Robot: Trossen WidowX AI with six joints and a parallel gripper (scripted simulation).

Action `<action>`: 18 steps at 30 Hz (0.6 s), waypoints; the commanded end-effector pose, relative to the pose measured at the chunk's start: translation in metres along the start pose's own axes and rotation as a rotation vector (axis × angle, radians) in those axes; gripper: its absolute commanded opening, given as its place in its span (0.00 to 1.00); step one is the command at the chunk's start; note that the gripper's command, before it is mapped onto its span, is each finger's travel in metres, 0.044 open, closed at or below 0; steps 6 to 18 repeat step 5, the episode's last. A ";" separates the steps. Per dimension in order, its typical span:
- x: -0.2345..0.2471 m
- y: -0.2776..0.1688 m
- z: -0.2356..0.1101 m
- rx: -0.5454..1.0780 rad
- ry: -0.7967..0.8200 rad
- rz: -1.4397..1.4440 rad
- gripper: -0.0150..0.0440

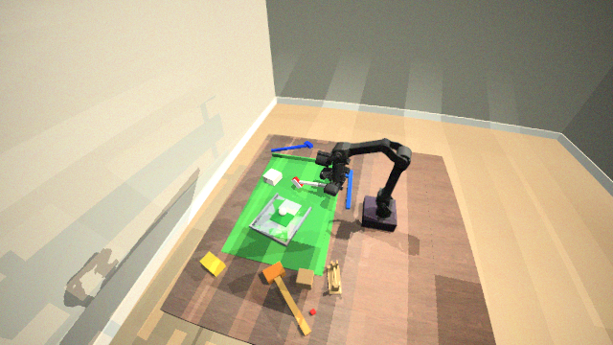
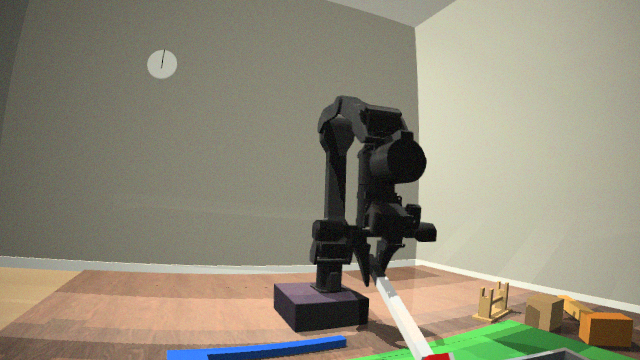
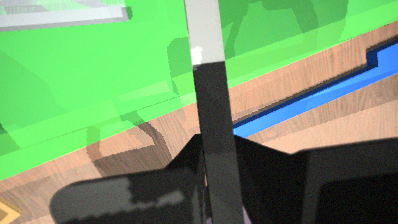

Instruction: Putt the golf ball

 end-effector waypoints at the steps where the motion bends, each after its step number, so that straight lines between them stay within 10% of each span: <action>1: 0.000 0.000 0.000 -0.004 0.000 0.000 0.25; 18: 0.000 0.000 0.000 -0.004 0.000 0.000 0.25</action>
Point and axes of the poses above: the point midway between the two fingers, 35 mm back from their tips, its own z axis out along the fingers, its own x axis across the jaws, y = z × x, the point moved 4 cm from there along -z, back along the fingers, and after that the axes turned 1 degree about -z, right-handed, at the moved point
